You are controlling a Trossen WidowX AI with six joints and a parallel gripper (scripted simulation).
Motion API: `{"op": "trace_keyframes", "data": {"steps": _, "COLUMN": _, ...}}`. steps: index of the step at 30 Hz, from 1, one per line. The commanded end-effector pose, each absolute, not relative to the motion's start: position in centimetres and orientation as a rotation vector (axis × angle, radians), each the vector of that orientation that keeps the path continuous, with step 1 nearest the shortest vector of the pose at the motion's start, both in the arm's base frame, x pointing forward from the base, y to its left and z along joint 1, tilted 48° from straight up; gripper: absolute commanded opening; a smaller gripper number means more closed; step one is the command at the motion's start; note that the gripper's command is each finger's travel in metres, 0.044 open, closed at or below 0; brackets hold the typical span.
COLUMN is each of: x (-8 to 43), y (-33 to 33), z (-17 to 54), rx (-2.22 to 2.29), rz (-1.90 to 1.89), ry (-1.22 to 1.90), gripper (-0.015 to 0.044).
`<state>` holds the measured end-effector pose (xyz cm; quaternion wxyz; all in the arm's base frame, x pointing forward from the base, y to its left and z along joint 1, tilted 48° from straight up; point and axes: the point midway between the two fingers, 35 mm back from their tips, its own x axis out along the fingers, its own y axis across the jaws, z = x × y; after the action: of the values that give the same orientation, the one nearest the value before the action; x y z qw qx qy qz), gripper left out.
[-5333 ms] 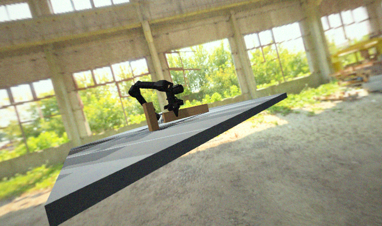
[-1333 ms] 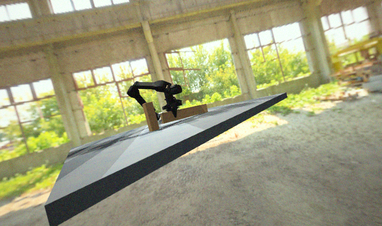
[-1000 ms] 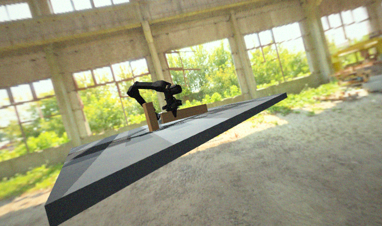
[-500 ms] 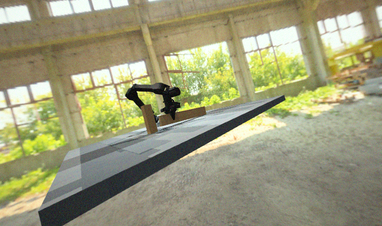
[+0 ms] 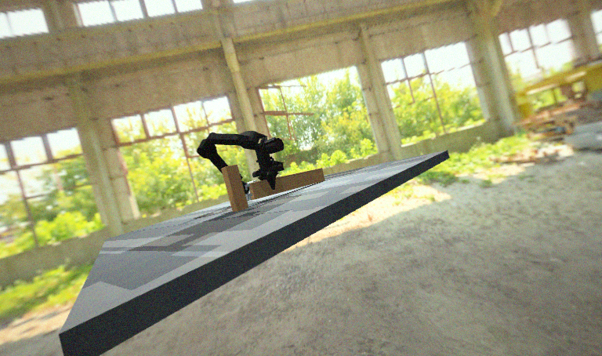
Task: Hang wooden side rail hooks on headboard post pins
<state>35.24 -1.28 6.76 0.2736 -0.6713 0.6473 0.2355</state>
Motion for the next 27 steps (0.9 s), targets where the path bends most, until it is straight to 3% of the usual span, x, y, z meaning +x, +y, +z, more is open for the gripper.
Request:
{"op": "trace_keyframes", "data": {"steps": 1, "x": 35.49, "y": -1.02, "z": 7.37, "rx": -1.817, "rz": 0.624, "ry": 1.723, "gripper": 0.0}}
{"op": "trace_keyframes", "data": {"steps": 27, "x": 35.29, "y": -1.32, "z": 7.48, "rx": -1.817, "rz": 0.624, "ry": 1.723, "gripper": 0.0}}
